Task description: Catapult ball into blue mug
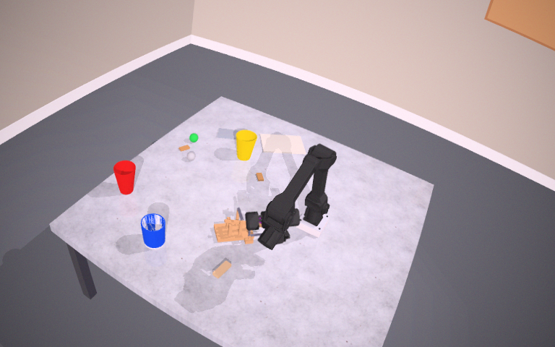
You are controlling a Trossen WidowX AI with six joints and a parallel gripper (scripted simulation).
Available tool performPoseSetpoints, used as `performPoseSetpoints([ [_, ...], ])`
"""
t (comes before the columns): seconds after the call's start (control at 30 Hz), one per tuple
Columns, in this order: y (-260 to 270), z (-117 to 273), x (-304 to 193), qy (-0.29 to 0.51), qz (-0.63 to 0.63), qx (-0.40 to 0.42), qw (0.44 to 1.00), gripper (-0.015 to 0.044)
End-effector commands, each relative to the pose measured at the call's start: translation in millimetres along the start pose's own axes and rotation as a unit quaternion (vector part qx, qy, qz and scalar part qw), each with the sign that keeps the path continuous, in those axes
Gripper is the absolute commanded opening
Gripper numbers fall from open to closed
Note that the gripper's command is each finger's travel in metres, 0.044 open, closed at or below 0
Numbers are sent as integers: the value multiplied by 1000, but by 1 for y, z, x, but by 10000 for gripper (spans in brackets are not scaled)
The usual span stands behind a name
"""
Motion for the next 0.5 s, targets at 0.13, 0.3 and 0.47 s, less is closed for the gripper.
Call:
performPoseSetpoints([
  [0.13,-2,-11,9,3,4,1,1000,0],
  [0.3,-4,-17,14,4,4,1,1000,0],
  [0.47,-5,-23,20,4,4,1,1000,0],
])
Point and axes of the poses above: the point midway between the two fingers, 35 mm back from their tips, its own z axis back along the fingers, its own y axis across the jaws, x = y × z, the point moved 1 cm from there along z, back along the fingers, and after that the axes turned 9 degrees about z, right-handed, at the moved point
